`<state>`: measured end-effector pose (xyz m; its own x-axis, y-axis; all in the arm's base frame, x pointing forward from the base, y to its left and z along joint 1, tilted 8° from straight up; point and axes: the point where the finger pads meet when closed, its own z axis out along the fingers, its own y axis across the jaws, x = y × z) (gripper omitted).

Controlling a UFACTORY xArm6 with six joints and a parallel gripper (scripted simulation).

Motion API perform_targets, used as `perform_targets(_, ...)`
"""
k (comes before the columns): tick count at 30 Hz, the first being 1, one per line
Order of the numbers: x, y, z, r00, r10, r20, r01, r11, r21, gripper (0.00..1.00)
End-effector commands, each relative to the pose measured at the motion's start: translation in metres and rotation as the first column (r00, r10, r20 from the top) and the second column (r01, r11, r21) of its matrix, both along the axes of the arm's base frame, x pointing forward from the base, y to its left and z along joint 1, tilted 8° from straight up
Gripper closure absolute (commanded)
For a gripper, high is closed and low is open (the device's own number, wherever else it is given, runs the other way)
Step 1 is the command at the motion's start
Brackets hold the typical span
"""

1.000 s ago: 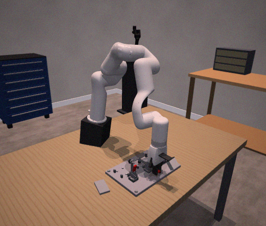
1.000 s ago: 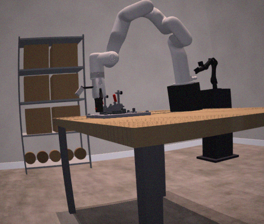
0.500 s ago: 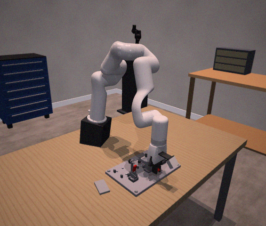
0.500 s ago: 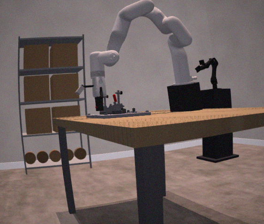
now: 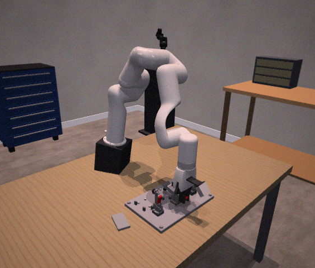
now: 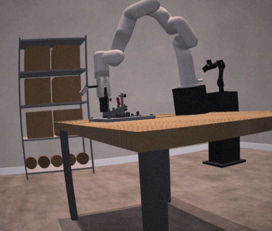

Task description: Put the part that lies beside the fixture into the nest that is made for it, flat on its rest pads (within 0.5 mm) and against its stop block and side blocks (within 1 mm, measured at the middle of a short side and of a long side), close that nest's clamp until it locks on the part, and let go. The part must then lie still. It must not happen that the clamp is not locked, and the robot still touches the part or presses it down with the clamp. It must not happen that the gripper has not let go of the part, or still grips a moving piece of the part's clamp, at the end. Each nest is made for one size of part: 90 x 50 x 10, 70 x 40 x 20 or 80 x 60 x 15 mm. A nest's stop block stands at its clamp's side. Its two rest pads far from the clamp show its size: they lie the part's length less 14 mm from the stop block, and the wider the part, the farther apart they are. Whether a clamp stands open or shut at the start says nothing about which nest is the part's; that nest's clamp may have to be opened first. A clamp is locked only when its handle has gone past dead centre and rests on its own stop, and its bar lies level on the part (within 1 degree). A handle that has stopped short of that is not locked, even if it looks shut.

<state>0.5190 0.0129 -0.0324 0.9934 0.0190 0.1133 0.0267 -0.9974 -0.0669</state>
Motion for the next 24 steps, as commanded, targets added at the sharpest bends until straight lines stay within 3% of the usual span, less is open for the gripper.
perform_targets(1,-0.001,0.000,0.004,1.000,0.000,0.004,0.000,1.000,0.000,1.00)
perform_targets(24,-0.023,-0.001,0.012,1.000,0.000,0.004,0.000,1.000,0.000,1.00)
